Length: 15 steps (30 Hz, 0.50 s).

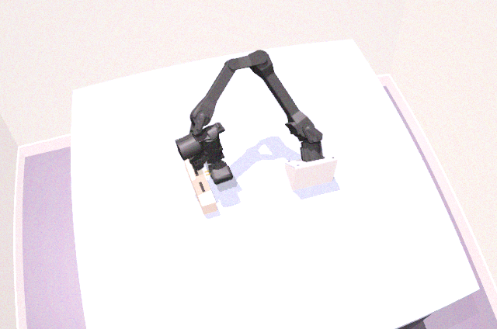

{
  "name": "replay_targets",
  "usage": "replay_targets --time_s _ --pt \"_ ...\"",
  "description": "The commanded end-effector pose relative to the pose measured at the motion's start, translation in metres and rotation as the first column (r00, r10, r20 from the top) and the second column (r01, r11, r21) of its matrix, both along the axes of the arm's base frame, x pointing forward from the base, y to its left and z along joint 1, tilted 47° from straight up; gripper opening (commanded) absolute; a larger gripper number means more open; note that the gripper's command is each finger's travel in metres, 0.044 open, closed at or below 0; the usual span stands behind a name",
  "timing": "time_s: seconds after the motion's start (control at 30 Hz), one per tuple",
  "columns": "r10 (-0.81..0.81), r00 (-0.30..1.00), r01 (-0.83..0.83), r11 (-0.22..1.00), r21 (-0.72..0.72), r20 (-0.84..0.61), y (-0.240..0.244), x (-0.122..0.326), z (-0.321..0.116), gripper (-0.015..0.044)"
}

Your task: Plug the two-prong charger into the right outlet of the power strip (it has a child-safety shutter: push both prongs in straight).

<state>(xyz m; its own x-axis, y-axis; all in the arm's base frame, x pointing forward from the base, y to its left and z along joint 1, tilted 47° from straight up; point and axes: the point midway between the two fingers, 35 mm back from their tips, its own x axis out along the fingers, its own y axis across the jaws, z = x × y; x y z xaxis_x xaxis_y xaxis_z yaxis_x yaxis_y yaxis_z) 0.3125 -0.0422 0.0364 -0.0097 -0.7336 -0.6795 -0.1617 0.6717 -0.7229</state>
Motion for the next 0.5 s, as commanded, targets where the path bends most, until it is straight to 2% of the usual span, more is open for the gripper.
replay_targets --time_s 0.0,0.47 --pt "0.004 1.000 -0.004 1.000 -0.003 -0.002 -0.0001 0.0017 0.0010 0.0000" --pt "0.004 1.000 -0.004 1.000 -0.003 -0.002 0.0004 0.0050 0.0010 0.0000"
